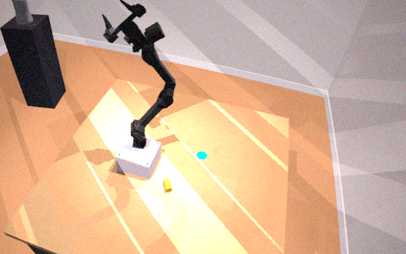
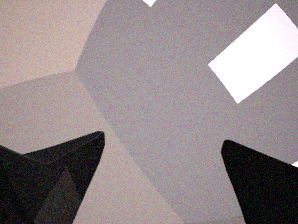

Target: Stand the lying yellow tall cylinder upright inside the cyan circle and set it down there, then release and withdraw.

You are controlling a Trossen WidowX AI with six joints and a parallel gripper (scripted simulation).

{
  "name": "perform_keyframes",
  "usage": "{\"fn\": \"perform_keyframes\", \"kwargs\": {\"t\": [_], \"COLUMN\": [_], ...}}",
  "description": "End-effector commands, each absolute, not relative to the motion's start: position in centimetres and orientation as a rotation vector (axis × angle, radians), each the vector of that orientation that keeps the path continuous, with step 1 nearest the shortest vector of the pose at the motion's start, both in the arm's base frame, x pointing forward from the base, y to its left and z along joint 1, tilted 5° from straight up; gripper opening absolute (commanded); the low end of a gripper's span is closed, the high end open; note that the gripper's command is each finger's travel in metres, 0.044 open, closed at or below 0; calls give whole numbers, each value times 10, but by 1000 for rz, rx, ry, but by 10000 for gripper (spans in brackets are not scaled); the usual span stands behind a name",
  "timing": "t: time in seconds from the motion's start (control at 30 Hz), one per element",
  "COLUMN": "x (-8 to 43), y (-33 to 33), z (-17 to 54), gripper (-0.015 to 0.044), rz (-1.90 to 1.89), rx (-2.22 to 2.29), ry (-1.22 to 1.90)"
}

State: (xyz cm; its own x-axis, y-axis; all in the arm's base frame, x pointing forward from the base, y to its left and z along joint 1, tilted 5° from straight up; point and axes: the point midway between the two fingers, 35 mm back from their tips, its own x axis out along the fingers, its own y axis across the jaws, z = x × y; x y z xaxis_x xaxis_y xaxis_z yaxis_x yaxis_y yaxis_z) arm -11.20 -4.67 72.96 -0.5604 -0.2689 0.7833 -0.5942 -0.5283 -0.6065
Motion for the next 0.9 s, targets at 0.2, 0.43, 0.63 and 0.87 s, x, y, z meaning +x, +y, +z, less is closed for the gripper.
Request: {"fn": "perform_keyframes", "kwargs": {"t": [0.2, 0.43, 0.63, 0.87], "x": [-145, -176, -193, -202], "y": [-72, -114, -157, -210], "z": [709, 678, 646, 603], "gripper": [309, 309, 309, 309], "rz": [2437, 2747, 3014, 3335], "rx": [1374, 1390, 1369, 1272], "ry": [-1347, -1288, -1243, -1205]}}
